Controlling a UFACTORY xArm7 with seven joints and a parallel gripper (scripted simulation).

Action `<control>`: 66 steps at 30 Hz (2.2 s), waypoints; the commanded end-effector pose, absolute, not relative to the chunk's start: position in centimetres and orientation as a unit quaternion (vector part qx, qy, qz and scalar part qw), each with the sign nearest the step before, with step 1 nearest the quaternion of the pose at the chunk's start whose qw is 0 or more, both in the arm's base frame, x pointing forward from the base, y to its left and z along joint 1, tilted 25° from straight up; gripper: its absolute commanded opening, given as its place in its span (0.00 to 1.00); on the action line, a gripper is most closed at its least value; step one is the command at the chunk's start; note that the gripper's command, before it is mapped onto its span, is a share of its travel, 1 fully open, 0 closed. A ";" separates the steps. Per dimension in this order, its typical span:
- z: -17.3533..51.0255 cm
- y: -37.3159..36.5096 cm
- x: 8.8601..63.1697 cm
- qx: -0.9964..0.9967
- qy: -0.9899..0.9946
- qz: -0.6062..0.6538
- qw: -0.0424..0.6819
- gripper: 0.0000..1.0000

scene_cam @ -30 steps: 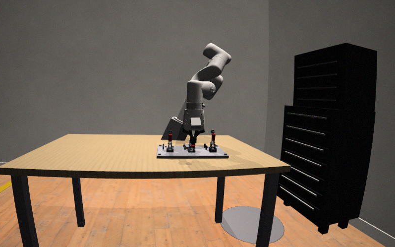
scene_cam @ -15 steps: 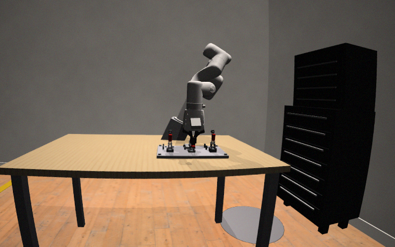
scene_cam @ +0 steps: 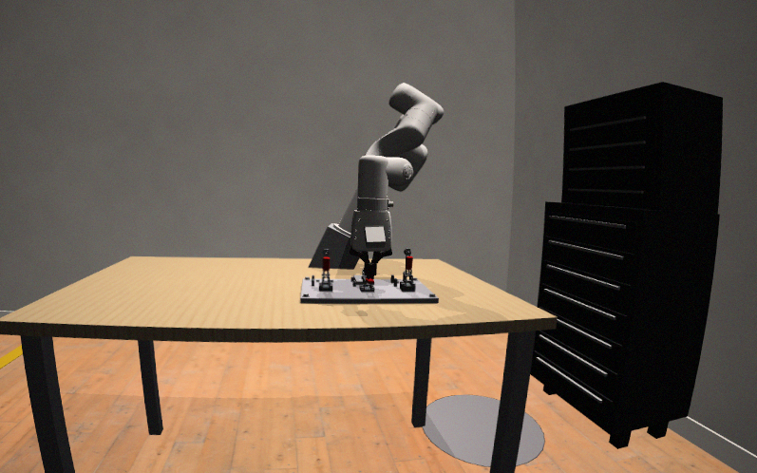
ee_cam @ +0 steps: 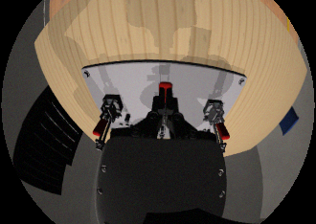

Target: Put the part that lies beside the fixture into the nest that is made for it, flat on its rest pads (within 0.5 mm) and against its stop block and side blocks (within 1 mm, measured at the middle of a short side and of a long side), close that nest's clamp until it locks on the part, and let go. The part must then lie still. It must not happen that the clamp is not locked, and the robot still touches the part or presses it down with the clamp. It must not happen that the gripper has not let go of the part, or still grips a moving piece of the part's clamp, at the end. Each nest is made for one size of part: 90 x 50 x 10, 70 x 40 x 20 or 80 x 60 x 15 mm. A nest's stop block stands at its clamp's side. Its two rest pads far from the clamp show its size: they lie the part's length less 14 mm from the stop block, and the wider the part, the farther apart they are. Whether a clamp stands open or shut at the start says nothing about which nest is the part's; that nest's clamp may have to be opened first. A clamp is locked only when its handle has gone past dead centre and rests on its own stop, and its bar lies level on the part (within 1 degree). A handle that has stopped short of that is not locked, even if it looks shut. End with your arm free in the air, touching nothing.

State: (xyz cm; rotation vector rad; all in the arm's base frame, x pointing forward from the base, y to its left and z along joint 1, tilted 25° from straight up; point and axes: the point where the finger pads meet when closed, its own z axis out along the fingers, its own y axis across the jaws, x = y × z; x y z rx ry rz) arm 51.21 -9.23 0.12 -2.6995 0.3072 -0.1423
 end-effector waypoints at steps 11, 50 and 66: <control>0.3 -9.4 51.3 -0.970 0.111 -0.053 0.208 0.00; -0.1 -9.2 51.4 -0.970 0.111 -0.053 0.208 0.00; -0.3 -9.2 51.4 -0.970 0.111 -0.053 0.208 0.00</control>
